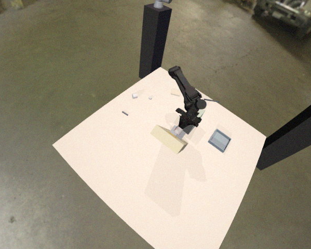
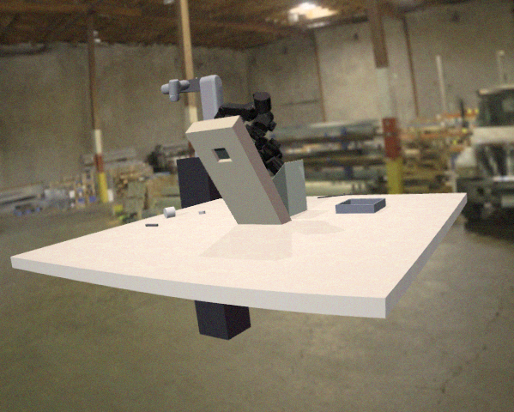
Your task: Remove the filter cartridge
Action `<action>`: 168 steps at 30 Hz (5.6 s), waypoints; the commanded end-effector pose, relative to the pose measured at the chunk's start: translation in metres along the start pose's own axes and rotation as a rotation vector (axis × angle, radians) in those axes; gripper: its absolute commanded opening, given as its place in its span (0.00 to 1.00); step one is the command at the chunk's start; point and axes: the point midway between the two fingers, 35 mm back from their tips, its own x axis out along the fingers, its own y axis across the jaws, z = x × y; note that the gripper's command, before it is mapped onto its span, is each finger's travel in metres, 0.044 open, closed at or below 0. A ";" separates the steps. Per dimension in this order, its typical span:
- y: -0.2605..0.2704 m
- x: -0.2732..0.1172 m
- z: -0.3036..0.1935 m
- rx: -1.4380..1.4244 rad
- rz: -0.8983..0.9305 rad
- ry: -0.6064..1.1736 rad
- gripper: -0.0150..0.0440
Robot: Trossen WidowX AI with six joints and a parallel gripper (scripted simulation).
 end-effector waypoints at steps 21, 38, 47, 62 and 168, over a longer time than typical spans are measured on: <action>-0.058 -0.009 0.044 0.016 -0.009 -0.002 0.41; -0.101 -0.052 0.081 0.067 0.012 0.008 0.81; -0.028 -0.019 0.025 0.710 0.181 0.286 0.77; -0.005 -0.007 0.004 0.891 0.192 0.400 0.77; 0.087 -0.059 0.125 0.553 0.475 0.306 0.25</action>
